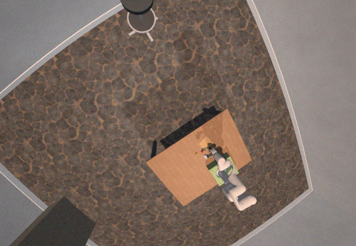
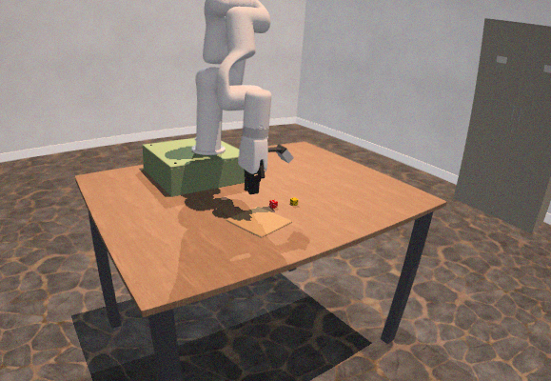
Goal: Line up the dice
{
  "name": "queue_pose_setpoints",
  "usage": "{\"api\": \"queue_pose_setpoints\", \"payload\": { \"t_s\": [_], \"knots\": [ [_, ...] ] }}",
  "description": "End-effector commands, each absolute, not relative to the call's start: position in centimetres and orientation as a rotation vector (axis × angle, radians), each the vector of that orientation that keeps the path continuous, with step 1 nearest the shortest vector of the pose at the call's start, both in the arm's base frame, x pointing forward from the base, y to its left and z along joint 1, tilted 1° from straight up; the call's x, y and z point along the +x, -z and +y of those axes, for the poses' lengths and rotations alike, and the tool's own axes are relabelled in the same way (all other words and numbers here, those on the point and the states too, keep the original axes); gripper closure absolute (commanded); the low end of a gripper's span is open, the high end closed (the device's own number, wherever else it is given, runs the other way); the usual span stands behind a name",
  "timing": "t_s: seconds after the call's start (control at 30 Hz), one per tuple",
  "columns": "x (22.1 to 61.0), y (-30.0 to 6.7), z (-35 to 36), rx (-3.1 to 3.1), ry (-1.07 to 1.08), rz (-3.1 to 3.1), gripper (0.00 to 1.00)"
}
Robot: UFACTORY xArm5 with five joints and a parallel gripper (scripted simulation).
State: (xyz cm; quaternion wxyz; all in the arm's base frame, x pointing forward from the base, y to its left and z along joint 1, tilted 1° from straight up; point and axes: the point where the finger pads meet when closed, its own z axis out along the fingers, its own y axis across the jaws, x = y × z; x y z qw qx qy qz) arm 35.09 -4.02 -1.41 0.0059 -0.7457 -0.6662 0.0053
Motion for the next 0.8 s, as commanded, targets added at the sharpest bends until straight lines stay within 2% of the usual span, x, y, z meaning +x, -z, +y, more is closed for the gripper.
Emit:
{"api": "queue_pose_setpoints", "payload": {
  "t_s": [0.0, 0.4, 0.77],
  "knots": [
    [35.3, 3.5, -4.0, -2.336, -0.012, -2.087, 0.85],
    [35.3, 7.1, -4.0, -2.336, -0.012, -2.087, 0.85],
    [35.3, 7.6, -4.0, -2.336, -0.012, -2.087, 0.85]
  ]
}}
